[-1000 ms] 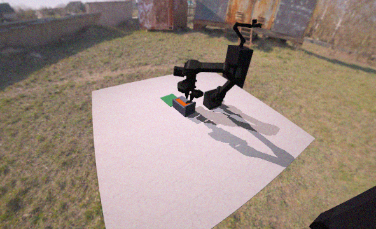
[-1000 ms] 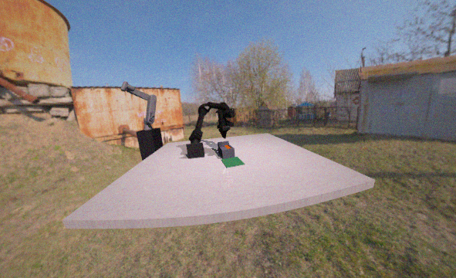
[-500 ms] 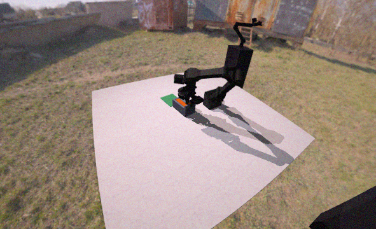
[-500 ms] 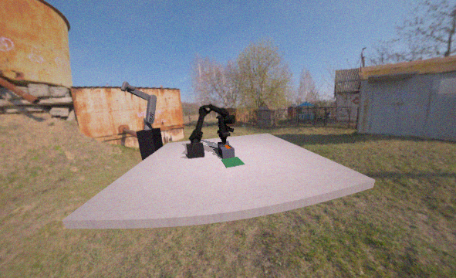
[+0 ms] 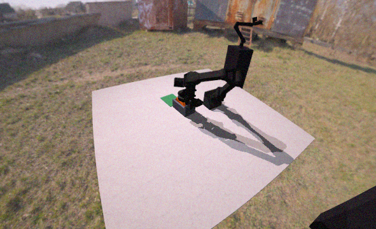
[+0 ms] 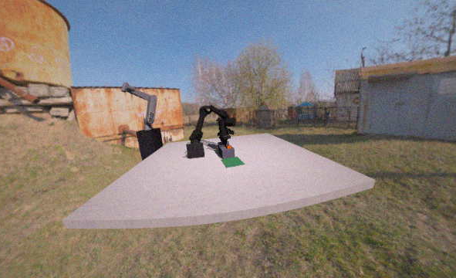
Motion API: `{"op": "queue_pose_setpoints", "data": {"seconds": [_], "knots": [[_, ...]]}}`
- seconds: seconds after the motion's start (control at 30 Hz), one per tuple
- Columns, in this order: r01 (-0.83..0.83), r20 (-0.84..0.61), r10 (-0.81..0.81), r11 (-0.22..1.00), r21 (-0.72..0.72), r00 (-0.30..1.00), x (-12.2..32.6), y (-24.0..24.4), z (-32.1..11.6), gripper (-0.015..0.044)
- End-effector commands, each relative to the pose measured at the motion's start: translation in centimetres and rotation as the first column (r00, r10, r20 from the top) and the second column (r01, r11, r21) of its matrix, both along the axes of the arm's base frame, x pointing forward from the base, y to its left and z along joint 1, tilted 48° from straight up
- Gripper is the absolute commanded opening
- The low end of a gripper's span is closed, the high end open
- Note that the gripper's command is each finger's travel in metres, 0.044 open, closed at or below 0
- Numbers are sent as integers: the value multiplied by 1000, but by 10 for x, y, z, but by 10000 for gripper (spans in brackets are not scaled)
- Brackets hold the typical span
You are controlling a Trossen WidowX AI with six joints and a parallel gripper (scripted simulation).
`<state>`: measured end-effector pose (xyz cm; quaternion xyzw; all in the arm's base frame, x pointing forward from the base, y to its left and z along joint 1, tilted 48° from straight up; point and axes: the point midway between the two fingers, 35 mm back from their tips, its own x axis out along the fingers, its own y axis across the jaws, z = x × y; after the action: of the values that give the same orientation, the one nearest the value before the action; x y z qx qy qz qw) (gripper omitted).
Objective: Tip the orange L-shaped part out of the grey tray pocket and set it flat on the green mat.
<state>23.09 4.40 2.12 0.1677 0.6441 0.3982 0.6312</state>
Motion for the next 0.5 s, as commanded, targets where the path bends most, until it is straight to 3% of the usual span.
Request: {"op": "queue_pose_setpoints", "data": {"seconds": [0.0,0.47], "knots": [[1,-12,-1,1000,-2,1000,-4,6,-7,180],[0,-12,0,1000,-1,1000,-6,13,-13,180]]}}
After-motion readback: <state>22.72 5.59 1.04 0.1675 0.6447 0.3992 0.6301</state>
